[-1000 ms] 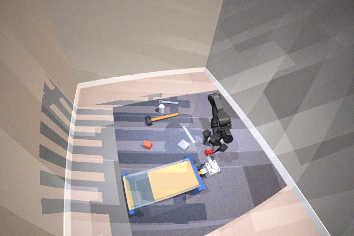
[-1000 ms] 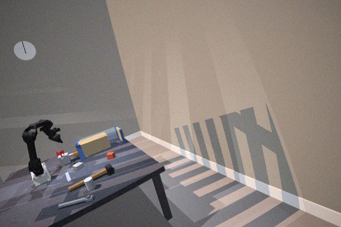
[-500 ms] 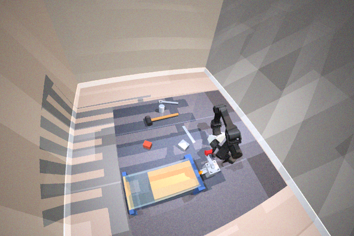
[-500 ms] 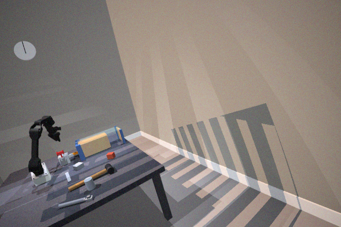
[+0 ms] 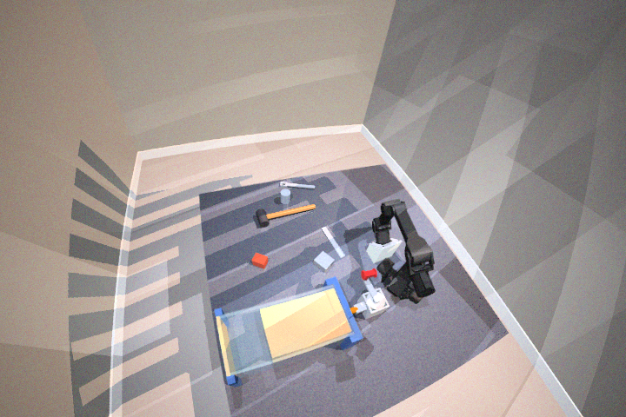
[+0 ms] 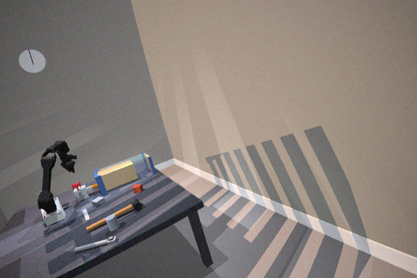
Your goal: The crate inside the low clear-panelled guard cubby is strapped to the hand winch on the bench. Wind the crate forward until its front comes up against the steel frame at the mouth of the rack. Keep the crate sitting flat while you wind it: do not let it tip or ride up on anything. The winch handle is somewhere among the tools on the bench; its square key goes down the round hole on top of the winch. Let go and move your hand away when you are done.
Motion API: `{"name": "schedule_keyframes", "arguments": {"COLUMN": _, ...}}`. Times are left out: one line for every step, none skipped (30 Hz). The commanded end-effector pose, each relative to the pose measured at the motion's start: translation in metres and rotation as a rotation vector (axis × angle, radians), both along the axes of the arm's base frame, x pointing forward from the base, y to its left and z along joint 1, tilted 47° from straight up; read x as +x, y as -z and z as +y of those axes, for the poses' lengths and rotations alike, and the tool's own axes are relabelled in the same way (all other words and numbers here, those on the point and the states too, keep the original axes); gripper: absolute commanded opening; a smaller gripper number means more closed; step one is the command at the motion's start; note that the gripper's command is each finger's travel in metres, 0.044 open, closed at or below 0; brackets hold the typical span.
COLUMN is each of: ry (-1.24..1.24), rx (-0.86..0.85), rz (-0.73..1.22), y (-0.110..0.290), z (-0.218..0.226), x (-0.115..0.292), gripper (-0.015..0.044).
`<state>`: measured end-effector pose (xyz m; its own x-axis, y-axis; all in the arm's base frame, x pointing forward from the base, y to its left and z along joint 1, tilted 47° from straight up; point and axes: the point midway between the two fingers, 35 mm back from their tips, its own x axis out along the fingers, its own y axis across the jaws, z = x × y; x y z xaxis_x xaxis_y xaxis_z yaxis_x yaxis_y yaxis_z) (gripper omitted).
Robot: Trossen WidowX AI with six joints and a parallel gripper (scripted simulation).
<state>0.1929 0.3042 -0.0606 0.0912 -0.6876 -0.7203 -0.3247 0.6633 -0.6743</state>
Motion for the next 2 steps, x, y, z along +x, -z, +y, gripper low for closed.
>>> {"name": "schedule_keyframes", "arguments": {"ry": 0.004, "rx": 0.001, "rz": 0.001, "y": 0.0002, "z": 0.0007, "x": -0.0006, "gripper": 0.0440}}
{"name": "schedule_keyframes", "arguments": {"ry": 0.004, "rx": 0.001, "rz": 0.001, "y": 0.0002, "z": 0.0007, "x": -0.0006, "gripper": 0.0440}}
